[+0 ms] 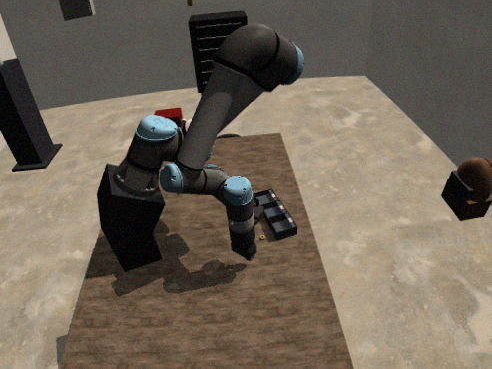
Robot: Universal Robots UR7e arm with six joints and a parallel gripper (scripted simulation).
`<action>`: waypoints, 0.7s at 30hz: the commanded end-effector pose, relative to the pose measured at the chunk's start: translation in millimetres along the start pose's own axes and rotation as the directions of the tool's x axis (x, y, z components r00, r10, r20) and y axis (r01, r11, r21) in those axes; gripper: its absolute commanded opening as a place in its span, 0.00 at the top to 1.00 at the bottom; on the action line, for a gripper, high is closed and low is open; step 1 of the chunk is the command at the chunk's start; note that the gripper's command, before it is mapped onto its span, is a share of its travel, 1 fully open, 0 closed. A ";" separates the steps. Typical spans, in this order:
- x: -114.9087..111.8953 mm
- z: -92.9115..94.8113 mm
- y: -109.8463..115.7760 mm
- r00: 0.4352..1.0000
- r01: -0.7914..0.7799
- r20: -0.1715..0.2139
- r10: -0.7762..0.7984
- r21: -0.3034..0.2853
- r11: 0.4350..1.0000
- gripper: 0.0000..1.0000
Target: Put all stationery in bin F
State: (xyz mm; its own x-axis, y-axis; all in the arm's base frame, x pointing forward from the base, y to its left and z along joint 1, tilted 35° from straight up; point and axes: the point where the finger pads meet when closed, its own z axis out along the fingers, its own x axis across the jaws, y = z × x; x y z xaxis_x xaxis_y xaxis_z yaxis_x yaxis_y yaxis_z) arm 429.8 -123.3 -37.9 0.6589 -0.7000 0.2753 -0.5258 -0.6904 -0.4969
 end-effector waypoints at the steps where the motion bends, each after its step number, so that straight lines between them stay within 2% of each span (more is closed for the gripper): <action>1: 0.5 -16.0 0.1 1.000 0.001 0.002 -0.001 0.000 1.000 0.68; 19: 0.6 -19.4 0.1 1.000 0.001 0.001 -0.001 0.000 1.000 0.68; 21: 0.6 -25.8 0.1 1.000 0.001 0.002 -0.001 0.000 1.000 0.68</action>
State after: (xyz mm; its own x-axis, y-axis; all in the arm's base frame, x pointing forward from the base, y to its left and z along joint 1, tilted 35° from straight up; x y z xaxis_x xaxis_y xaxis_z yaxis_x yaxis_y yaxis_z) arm 419.2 -127.1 -21.5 0.6606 -0.6993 0.2732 -0.5254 -0.6905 -0.4972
